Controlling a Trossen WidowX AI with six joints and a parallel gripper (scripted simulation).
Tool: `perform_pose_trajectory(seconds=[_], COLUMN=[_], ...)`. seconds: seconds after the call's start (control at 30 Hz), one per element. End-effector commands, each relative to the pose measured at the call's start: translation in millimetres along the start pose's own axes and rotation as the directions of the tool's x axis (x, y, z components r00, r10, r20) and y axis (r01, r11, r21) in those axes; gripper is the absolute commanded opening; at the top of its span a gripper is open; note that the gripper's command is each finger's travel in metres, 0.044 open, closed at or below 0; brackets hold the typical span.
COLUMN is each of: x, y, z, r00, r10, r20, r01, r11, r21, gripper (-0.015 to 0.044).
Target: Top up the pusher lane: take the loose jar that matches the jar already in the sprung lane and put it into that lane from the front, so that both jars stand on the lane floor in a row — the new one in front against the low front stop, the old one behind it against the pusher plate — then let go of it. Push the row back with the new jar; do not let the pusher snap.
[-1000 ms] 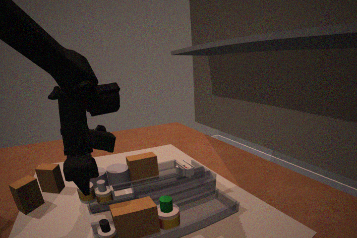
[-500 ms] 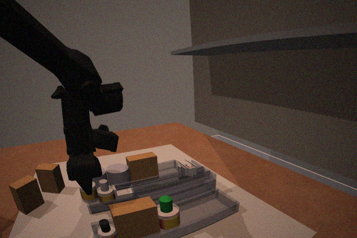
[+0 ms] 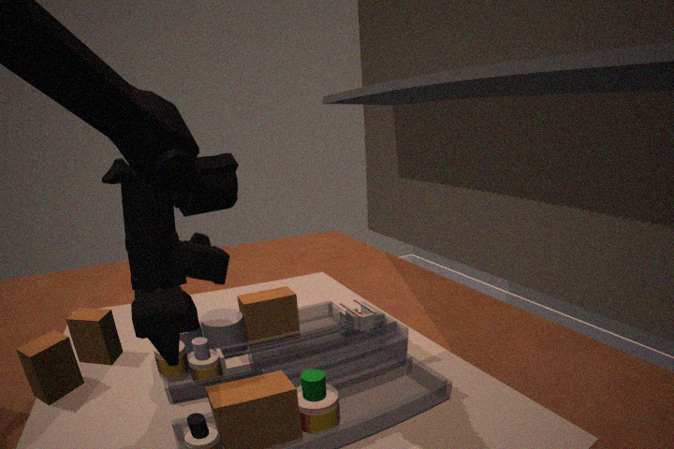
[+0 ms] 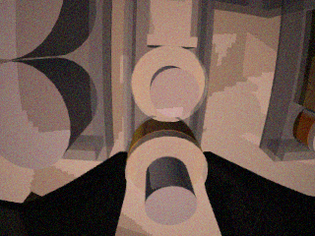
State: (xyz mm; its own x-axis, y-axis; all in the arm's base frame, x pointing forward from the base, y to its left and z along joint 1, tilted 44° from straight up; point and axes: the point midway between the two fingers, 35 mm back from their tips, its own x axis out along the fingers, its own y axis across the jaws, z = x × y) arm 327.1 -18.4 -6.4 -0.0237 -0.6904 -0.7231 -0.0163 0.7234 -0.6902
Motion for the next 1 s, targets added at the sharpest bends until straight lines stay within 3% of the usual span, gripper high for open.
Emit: perform_pose_trajectory(seconds=[0.0, 0.97], x=[-5.4, -4.9], y=[-2.5, -2.8], z=[11.7, 14.1], r00=[1.0, 1.0], r10=[-0.002, -0.002], r20=[0.027, 0.027], r01=[0.002, 0.002], r11=[1.0, 1.0], r21=[0.016, 0.016], gripper=[0.0, 0.0])
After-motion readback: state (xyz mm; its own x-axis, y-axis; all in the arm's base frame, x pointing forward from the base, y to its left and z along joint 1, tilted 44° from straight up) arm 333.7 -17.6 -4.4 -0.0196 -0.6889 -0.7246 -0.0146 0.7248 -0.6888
